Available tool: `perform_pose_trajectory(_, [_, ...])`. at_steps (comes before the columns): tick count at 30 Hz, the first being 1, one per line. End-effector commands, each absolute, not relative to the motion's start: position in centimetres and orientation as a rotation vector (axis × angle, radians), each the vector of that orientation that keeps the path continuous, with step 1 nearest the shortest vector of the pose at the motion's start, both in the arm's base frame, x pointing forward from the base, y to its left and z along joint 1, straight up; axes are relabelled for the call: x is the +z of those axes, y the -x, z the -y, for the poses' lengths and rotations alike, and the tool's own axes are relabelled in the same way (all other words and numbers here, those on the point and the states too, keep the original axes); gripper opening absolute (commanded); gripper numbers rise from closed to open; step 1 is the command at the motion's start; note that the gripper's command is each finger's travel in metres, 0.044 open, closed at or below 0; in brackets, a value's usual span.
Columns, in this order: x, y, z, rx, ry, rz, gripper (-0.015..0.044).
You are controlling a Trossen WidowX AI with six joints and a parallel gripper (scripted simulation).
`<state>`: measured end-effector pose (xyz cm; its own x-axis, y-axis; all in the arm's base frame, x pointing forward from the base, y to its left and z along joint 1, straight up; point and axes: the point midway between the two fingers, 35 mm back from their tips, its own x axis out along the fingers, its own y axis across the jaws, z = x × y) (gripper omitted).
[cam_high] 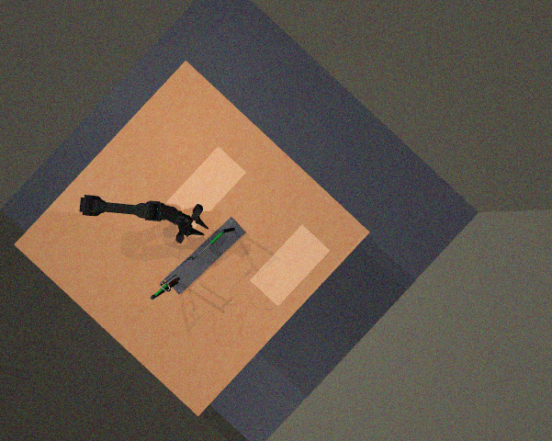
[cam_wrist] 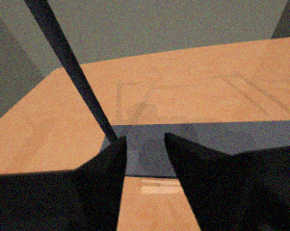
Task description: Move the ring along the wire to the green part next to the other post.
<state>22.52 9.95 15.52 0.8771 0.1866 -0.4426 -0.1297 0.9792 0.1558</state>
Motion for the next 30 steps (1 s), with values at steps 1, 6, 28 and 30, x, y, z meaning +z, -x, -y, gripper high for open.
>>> perform_pose_trajectory(1, [14.5, -23.7, -9.2, 0.158, -0.120, -0.491, 0.0160])
perform_pose_trajectory(6, [13.4, -25.2, -7.7, 0.144, -0.125, -0.504, 0.0160])
perform_pose_trajectory(28, [9.2, -28.3, 2.0, 0.092, -0.153, -0.469, 0.0160])
perform_pose_trajectory(30, [8.9, -28.2, 3.0, 0.087, -0.154, -0.459, 0.0160])
